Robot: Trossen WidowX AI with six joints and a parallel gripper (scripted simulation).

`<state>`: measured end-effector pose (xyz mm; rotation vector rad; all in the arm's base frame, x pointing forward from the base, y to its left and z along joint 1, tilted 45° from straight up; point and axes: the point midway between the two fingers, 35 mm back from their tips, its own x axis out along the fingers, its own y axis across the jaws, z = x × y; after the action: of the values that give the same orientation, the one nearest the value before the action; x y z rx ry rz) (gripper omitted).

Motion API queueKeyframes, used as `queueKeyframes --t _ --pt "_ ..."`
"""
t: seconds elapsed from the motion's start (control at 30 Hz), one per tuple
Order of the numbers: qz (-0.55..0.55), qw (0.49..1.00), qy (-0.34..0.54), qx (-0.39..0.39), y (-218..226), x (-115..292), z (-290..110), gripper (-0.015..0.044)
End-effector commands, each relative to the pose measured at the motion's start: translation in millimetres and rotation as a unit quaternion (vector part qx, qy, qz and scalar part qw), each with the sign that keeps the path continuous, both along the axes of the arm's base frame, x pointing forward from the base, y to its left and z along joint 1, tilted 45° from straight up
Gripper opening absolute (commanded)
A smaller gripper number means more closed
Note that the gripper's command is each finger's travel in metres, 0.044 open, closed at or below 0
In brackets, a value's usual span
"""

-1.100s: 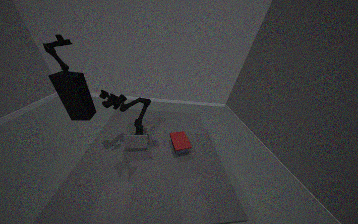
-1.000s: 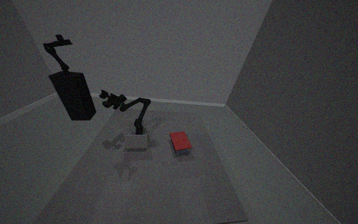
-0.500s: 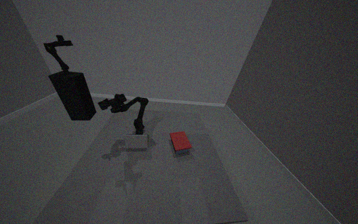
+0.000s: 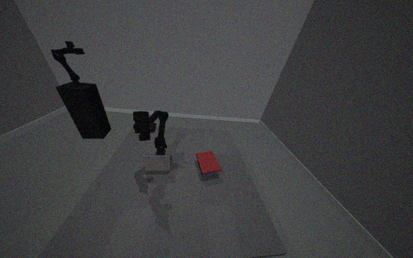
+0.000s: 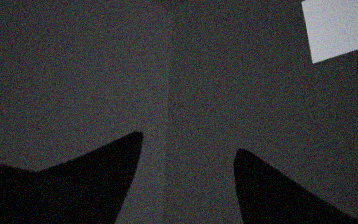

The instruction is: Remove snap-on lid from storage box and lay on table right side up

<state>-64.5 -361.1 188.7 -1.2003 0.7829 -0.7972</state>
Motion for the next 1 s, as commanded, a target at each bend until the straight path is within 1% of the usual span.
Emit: queueKeyframes --t 0.0,0.1,0.2,0.23,0.27,0.33,0.53,0.57,0.6,0.67,0.77,0.87,0.9,0.93,0.97 --pt "0.073 0.957 -0.198 0.197 -5 68 -33 0.0235" --pt "0.092 0.915 -0.267 0.288 -1 97 -47 0.0235" --pt "0.103 0.859 -0.325 0.381 5 126 -61 0.0235" --pt "0.104 0.853 -0.330 0.390 6 129 -62 0.0235" --pt "0.105 0.836 -0.344 0.416 8 137 -66 0.0235" --pt "0.104 0.767 -0.384 0.503 19 164 -79 0.0235" --pt "0.070 0.598 -0.431 0.672 49 216 -103 0.0235" --pt "0.068 0.591 -0.431 0.679 50 218 -104 0.0235" --pt "0.060 0.568 -0.433 0.698 55 225 -107 0.0235" --pt "0.025 0.480 -0.433 0.763 74 247 -118 0.0235" --pt "-0.024 0.379 -0.422 0.823 97 269 -129 0.0235" --pt "-0.082 0.279 -0.402 0.868 122 287 -139 0.0235" --pt "-0.088 0.270 -0.400 0.871 124 289 -139 0.0235" --pt "-0.104 0.244 -0.393 0.880 130 293 -142 0.0235" --pt "-0.134 0.202 -0.380 0.893 142 300 -146 0.0235"
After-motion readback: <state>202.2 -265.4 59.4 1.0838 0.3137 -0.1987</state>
